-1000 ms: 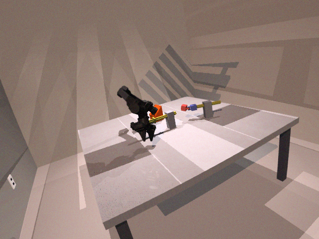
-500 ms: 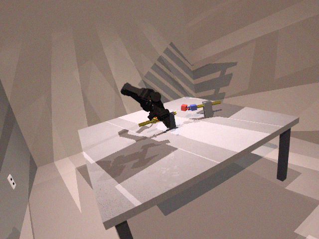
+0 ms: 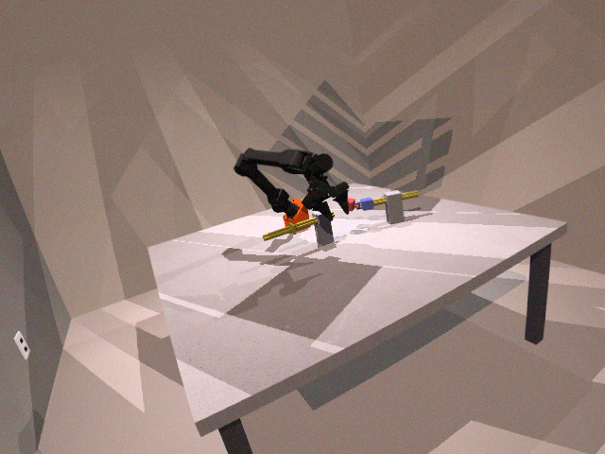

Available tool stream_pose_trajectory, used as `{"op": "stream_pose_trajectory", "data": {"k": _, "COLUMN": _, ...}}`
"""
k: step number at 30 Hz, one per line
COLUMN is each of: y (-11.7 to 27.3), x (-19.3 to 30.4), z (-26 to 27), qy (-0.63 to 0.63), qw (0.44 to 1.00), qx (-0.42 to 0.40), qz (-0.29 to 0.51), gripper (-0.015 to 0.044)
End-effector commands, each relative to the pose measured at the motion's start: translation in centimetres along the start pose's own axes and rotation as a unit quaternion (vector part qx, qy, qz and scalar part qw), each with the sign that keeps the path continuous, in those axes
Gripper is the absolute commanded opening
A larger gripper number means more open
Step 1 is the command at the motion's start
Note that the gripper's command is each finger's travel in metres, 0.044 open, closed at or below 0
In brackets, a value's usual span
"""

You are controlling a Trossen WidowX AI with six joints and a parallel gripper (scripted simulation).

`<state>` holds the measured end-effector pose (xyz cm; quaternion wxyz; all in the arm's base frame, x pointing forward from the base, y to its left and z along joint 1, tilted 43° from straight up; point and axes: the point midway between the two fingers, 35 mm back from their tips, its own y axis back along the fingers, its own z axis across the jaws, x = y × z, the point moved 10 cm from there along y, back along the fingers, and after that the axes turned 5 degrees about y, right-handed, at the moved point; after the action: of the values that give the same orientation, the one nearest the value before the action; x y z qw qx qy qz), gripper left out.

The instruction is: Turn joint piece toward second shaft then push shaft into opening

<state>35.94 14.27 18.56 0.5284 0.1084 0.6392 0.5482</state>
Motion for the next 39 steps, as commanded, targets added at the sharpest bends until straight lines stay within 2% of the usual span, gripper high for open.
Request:
{"op": "stream_pose_trajectory", "data": {"k": 1, "y": 0.7, "x": 2.9, "z": -0.5, "qy": 0.077, "qw": 0.997, "qx": 0.016, "qz": 0.021, "gripper": 0.044}}
{"op": "stream_pose_trajectory", "data": {"k": 18, "y": 4.5, "x": 13.5, "z": -4.1, "qy": 0.341, "qw": 0.933, "qx": 0.084, "qz": 0.081, "gripper": 0.044}}
{"op": "stream_pose_trajectory", "data": {"k": 39, "y": 9.9, "x": 22.2, "z": -11.9, "qy": 0.607, "qw": 0.765, "qx": 0.198, "qz": 0.079, "gripper": 0.044}}
